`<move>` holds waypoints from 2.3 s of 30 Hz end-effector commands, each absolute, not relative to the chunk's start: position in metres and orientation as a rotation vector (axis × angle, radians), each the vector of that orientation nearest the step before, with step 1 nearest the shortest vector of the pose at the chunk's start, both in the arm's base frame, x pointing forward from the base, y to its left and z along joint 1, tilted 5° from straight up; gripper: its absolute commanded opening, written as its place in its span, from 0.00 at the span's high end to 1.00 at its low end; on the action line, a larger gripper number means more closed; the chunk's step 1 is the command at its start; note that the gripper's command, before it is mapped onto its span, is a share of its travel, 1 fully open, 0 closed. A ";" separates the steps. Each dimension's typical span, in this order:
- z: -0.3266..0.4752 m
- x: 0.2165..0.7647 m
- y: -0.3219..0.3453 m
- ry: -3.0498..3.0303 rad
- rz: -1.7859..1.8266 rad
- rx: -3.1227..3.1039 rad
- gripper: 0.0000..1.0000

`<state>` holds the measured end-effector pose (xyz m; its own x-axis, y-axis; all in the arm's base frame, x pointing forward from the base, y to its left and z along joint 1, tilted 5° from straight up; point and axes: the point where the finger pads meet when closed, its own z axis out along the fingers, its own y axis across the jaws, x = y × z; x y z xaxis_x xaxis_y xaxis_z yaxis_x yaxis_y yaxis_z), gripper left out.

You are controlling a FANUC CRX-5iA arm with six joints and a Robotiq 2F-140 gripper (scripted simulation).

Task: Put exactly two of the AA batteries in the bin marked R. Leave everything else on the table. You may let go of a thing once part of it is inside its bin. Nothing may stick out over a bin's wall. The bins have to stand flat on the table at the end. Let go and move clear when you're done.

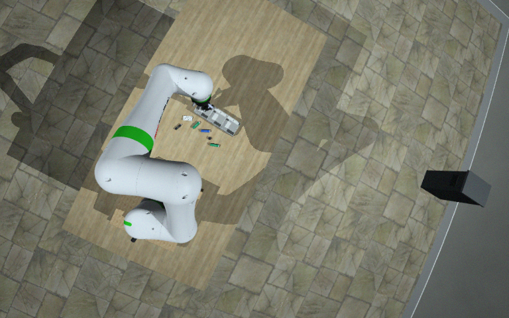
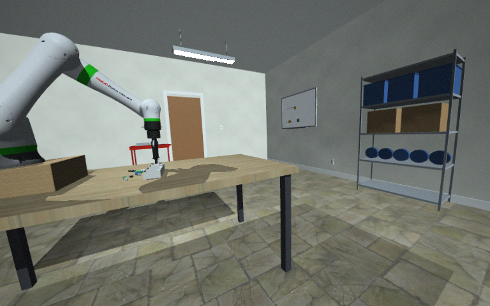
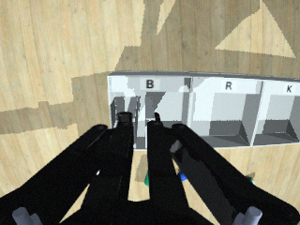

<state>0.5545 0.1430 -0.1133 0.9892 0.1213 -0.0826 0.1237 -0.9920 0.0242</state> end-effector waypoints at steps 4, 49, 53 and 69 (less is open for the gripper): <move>-0.113 0.555 0.143 0.191 -0.125 3.104 0.95; -0.061 0.559 0.145 0.191 -0.125 3.104 0.95; -0.036 0.561 0.146 0.191 -0.125 3.104 0.95; 0.056 0.568 0.149 0.191 -0.125 3.104 0.95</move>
